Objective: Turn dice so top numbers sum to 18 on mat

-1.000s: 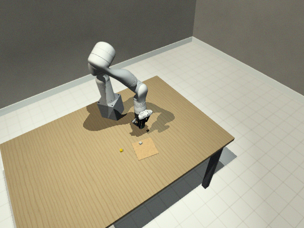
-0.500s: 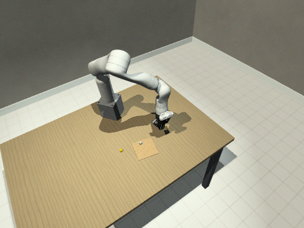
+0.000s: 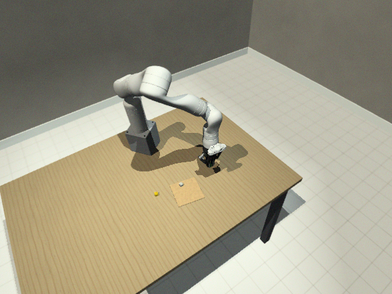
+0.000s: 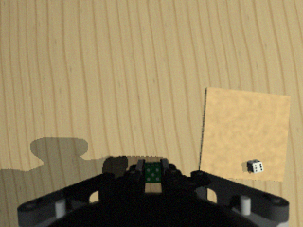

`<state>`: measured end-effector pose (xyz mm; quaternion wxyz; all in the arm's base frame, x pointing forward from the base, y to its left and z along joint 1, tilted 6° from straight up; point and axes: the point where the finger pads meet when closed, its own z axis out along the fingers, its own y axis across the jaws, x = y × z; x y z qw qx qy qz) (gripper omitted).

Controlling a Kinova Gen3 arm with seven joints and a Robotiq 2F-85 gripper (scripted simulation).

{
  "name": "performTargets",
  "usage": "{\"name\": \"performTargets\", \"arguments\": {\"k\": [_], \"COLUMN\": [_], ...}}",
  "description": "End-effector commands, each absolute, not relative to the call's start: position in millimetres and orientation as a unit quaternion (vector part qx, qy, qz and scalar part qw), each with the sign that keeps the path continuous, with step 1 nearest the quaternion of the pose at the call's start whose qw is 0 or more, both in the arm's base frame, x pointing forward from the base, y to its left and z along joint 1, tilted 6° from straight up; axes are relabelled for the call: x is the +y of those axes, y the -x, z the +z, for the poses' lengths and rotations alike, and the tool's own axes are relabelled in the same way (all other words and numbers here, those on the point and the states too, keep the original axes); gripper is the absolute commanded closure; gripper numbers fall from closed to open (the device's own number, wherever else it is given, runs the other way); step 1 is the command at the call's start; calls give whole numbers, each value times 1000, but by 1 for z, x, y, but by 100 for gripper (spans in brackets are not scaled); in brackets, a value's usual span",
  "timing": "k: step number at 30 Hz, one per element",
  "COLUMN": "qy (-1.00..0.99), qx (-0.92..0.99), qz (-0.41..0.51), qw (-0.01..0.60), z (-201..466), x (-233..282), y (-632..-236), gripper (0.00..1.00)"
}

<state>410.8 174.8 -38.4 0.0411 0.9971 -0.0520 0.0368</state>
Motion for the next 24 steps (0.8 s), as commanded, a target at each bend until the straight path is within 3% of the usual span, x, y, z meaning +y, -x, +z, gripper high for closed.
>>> {"name": "performTargets", "arguments": {"k": [1, 24], "qy": [-997, -991], "qx": [-50, -47], "qz": [41, 115], "qw": [42, 47], "z": [-38, -37], "x": [176, 175], "y": [-411, -410], "gripper": [89, 89]}}
